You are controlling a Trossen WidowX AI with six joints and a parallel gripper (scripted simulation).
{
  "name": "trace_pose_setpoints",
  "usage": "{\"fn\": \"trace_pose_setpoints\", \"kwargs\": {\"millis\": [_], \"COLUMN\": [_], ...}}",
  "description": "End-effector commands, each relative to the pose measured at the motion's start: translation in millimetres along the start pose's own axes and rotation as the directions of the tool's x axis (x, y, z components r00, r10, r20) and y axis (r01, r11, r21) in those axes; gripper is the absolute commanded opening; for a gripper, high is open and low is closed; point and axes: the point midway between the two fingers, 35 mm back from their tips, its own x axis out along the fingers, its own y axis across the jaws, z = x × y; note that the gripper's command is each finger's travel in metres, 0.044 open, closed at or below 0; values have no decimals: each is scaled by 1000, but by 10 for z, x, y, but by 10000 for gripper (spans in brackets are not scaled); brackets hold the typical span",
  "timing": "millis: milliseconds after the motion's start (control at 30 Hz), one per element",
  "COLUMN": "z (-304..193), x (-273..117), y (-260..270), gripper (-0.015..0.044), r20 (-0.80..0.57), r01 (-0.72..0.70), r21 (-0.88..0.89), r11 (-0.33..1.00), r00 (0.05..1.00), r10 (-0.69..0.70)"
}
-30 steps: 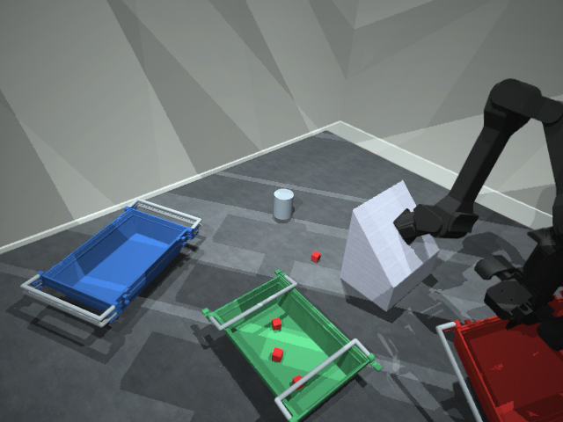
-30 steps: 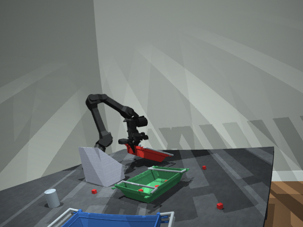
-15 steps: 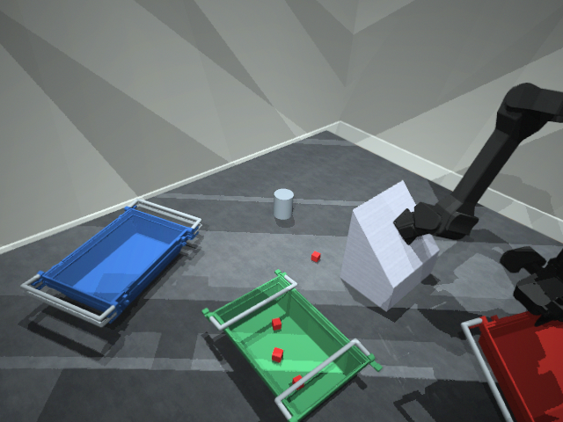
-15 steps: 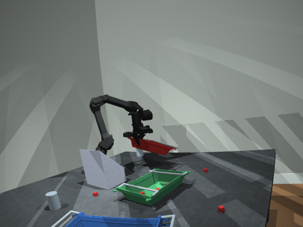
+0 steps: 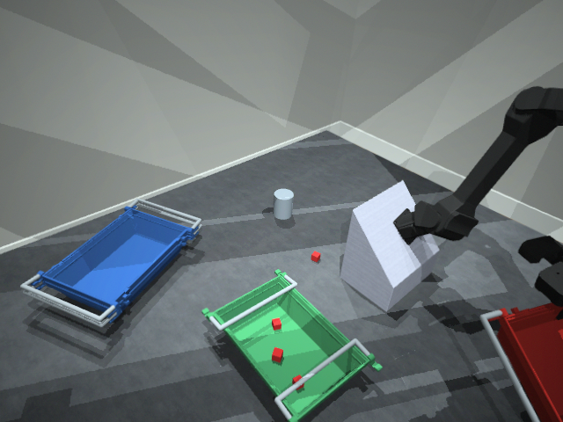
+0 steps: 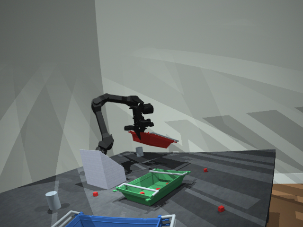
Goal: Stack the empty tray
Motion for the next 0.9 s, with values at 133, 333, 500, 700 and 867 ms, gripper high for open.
{"fn": "trace_pose_setpoints", "kwargs": {"millis": [133, 333, 500, 700, 867], "z": [-16, -16, -16, -11, 119], "x": [-62, -62, -62, -60, -6], "y": [53, 53, 53, 55, 103], "gripper": [0, 0, 0, 0, 0], "r20": [1, 1, 1, 2, 20], "r01": [-23, -23, -23, -22, -2], "r21": [-9, -9, -9, -8, 33], "r11": [1000, 1000, 1000, 1000, 999], "r00": [1000, 1000, 1000, 1000, 1000], "r10": [23, 23, 23, 22, 2]}}
